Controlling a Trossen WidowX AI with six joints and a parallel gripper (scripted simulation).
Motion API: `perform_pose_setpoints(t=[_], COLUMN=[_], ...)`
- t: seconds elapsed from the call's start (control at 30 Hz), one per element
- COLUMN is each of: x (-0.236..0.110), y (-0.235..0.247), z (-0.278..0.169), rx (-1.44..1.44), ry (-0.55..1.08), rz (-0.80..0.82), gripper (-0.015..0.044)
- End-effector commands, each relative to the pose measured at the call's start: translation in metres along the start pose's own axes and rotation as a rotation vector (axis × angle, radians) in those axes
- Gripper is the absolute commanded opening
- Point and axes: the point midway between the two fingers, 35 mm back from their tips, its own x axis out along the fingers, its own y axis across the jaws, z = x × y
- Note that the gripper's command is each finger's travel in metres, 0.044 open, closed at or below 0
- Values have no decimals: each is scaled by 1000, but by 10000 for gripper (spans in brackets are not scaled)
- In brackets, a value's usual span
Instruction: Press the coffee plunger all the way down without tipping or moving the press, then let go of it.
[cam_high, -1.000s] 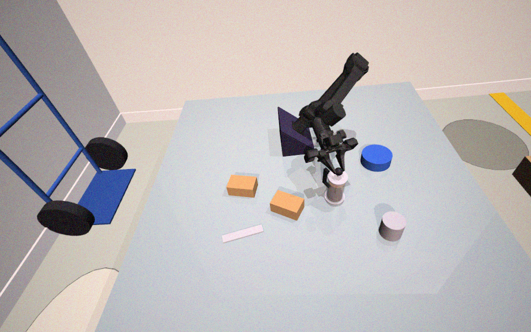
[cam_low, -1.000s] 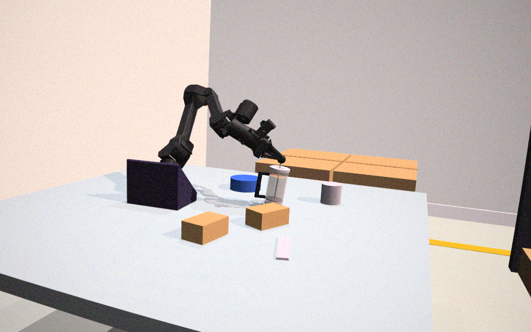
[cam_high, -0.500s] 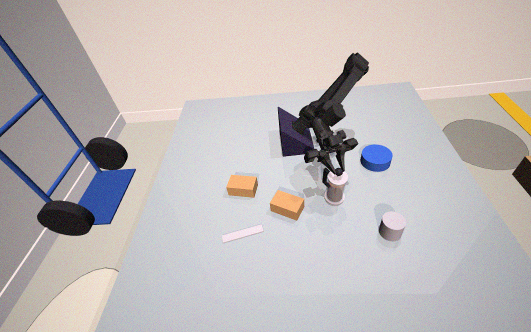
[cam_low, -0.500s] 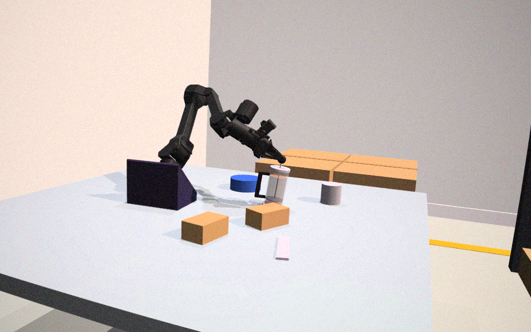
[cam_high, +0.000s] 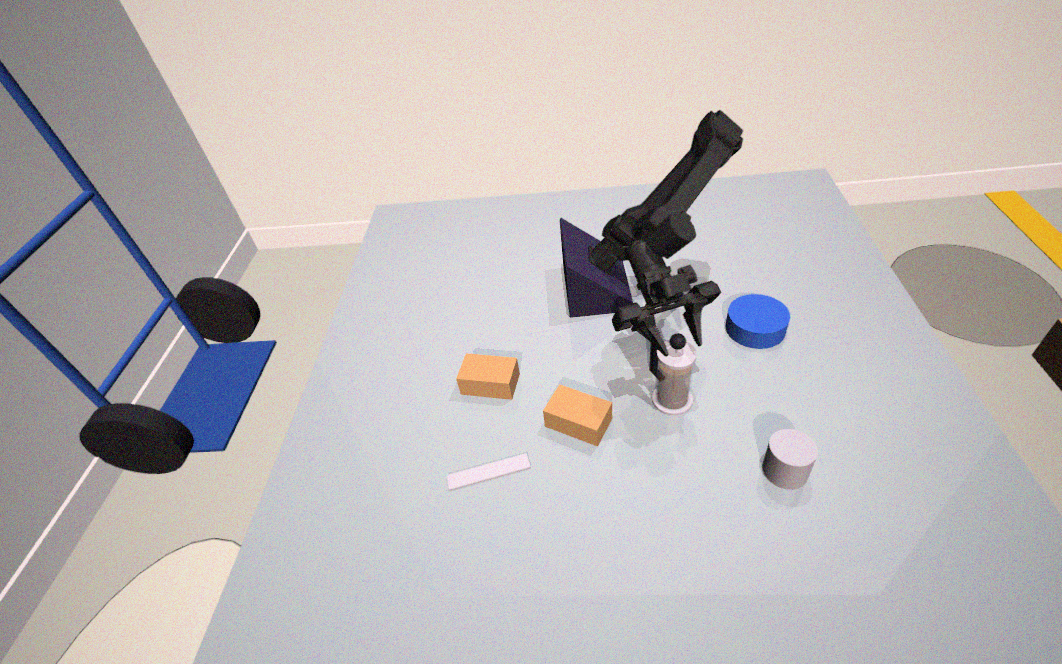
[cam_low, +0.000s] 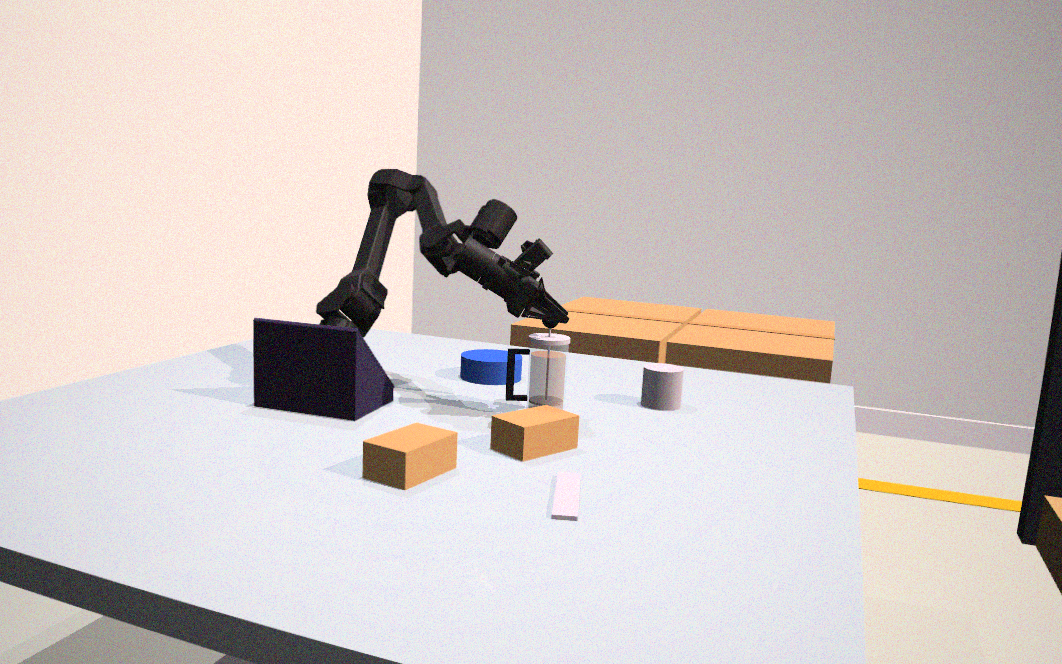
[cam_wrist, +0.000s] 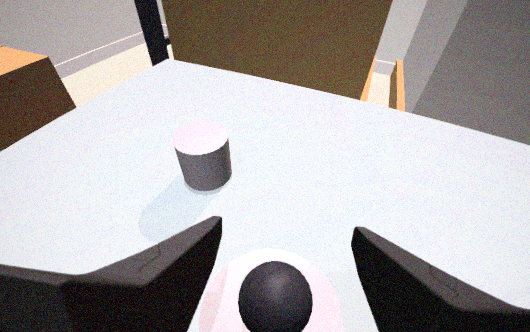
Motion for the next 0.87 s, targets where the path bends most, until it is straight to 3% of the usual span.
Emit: perform_pose_setpoints(t=[0.0, 0.07, 0.23, 0.43, 0.83], x=[0, 0, -8, -54, -56], y=[-1, -1, -3, 2, 1], z=[0, 0, 11, 57, 56], rx=[-2, -2, -1, 11, 11], ry=[-1, -1, 6, 18, 18], rz=[-4, -4, -6, -2, -2], gripper=[406, 440, 440, 440, 440])
